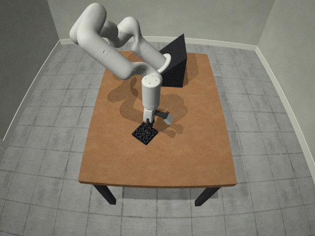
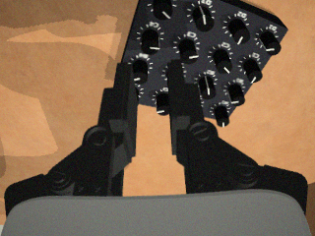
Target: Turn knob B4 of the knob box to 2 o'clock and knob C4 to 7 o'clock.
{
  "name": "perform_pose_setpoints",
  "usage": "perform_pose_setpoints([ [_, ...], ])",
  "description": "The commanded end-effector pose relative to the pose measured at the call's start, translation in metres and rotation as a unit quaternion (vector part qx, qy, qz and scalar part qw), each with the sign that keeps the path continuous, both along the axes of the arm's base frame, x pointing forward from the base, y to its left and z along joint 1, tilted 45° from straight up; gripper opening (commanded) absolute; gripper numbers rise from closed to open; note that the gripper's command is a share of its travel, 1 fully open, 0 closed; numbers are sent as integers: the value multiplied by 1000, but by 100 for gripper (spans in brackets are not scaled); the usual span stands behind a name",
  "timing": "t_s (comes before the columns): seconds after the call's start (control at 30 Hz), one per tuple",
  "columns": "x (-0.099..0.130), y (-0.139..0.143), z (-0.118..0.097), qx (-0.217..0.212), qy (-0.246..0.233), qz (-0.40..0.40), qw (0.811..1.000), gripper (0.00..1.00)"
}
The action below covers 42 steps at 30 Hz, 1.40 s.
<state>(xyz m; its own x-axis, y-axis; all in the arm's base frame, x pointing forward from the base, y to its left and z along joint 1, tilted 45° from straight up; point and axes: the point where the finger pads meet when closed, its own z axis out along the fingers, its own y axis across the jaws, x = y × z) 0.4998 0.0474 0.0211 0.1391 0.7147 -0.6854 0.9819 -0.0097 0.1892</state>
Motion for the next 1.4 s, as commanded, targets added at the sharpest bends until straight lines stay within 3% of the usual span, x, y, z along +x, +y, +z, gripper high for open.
perform_pose_setpoints([
  [0.0, 1, -3, -3, 0, -1, 0, 1000, 19],
  [0.7, 3, -18, -19, 0, -1, 0, 1000, 19],
  [1.37, 4, -21, -21, 0, -1, 0, 1000, 19],
])
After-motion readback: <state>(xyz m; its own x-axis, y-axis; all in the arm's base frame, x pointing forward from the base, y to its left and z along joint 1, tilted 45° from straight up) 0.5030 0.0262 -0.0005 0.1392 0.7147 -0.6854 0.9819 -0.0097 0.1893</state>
